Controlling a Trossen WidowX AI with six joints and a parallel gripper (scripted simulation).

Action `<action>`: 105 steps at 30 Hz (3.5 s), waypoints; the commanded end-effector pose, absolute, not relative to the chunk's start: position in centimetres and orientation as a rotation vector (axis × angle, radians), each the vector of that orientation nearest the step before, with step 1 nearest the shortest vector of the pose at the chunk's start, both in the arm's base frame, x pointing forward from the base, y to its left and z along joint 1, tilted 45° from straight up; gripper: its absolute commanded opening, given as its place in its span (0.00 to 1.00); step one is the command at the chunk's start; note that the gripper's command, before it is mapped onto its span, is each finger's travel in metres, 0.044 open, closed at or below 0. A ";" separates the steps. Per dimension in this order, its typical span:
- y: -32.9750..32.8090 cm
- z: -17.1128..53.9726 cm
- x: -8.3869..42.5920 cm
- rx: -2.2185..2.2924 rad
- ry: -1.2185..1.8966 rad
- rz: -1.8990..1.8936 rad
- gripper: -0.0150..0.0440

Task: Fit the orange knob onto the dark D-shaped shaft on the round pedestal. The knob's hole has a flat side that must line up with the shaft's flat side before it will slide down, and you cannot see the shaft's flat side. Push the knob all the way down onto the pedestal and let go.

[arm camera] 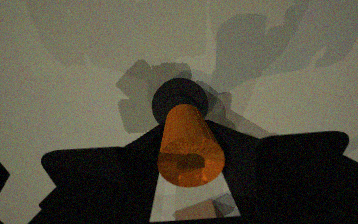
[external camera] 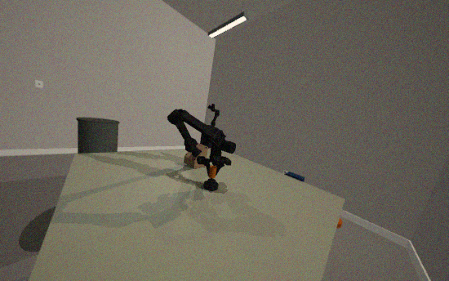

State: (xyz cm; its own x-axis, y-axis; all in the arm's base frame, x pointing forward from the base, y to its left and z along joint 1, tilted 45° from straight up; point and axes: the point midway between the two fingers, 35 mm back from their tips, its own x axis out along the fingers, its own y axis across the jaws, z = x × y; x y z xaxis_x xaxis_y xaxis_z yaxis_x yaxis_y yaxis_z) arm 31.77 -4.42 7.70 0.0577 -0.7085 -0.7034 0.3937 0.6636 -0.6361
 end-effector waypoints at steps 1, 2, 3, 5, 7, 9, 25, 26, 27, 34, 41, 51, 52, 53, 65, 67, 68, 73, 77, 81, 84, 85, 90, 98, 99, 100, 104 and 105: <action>-4.4 7.8 31.9 -0.293 1.244 -0.863 0.25; -4.4 7.8 31.9 -0.293 1.244 -0.863 0.25; -4.4 7.8 31.9 -0.293 1.244 -0.863 0.25; -4.4 7.7 32.0 -0.293 1.244 -0.863 0.25; -4.3 7.6 32.0 -0.293 1.244 -0.863 0.25; -4.3 7.6 32.0 -0.293 1.244 -0.863 0.25; -4.4 7.4 31.9 -0.293 1.244 -0.863 0.25; -4.4 7.5 31.9 -0.293 1.244 -0.863 0.25; -4.3 7.6 31.9 -0.293 1.244 -0.863 0.25; -4.2 7.9 32.0 -0.249 1.218 -0.895 0.25; -4.3 7.7 32.1 -0.125 1.142 -0.985 0.25; -4.4 7.4 31.9 -0.125 1.142 -0.985 0.25; -4.4 7.4 32.0 -0.125 1.142 -0.985 0.25; -4.5 7.4 32.0 -0.125 1.142 -0.985 0.25; -4.2 7.8 32.1 -0.117 1.138 -0.990 0.25; -4.2 7.8 32.1 -0.081 1.115 -1.015 0.25; -4.2 7.8 32.2 -0.055 1.098 -1.033 0.25; -4.3 7.7 32.2 0.043 1.032 -1.098 0.25; -4.3 7.6 32.1 0.043 1.032 -1.098 0.25; -4.3 7.5 32.0 0.043 1.032 -1.098 0.25; -4.5 7.4 32.1 0.043 1.032 -1.098 0.25; -4.5 7.5 32.1 0.043 1.032 -1.098 0.25; -4.5 7.5 32.1 0.043 1.032 -1.098 0.25; -4.1 7.7 32.1 0.065 1.018 -1.112 0.25; -4.1 7.7 32.2 0.088 1.002 -1.126 0.25; -4.1 7.7 32.2 0.114 0.984 -1.143 0.25; -4.2 7.6 32.1 0.212 0.914 -1.203 0.25; -4.2 7.5 32.1 0.212 0.914 -1.203 0.25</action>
